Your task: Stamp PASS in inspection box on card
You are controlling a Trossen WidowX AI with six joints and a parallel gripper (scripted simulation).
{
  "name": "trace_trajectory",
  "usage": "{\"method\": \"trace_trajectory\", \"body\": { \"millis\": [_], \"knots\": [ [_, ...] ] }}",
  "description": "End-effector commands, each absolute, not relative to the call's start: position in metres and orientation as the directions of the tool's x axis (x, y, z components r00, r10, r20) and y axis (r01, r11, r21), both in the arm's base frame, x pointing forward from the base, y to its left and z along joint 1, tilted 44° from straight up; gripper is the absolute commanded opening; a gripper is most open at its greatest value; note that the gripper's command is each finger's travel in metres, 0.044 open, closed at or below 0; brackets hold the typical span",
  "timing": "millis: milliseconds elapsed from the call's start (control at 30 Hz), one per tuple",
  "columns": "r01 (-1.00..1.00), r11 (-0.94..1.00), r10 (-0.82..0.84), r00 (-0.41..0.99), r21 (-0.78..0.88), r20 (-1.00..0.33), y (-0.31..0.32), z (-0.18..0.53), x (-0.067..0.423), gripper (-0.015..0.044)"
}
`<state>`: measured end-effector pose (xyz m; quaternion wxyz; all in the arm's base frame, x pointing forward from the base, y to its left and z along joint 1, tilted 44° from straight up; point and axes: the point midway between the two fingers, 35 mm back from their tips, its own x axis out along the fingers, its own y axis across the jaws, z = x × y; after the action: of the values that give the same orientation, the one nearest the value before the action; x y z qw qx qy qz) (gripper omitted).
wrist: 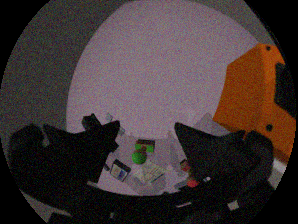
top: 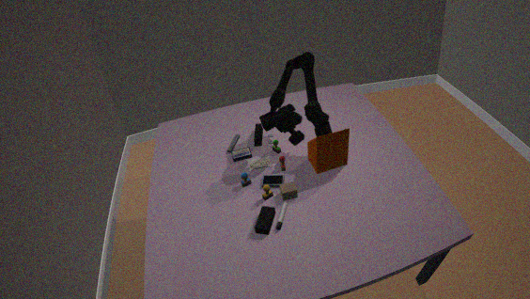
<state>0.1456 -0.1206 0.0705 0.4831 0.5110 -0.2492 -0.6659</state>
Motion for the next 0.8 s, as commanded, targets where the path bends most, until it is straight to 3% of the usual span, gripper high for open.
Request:
{"method": "trace_trajectory", "body": {
  "millis": [0, 133, 300, 367, 533, 767],
  "knots": [
    [0.389, -0.409, -0.898, -0.011, 0.825, -0.440, -0.120, 0.071, 0.146, 0.0400],
    [0.389, -0.409, -0.898, -0.011, 0.825, -0.440, -0.114, 0.078, 0.145, 0.0400],
    [0.547, -0.405, -0.880, -0.014, 0.733, -0.475, -0.112, 0.075, 0.149, 0.0269],
    [0.678, -0.370, -0.870, -0.013, 0.635, -0.494, -0.111, 0.076, 0.152, 0.0216],
    [0.928, -0.206, -0.841, -0.005, 0.311, -0.541, -0.107, 0.079, 0.161, 0.0213],
    [0.969, 0.159, -0.796, 0.013, -0.188, -0.605, -0.100, 0.085, 0.174, 0.0213]
  ]
}}
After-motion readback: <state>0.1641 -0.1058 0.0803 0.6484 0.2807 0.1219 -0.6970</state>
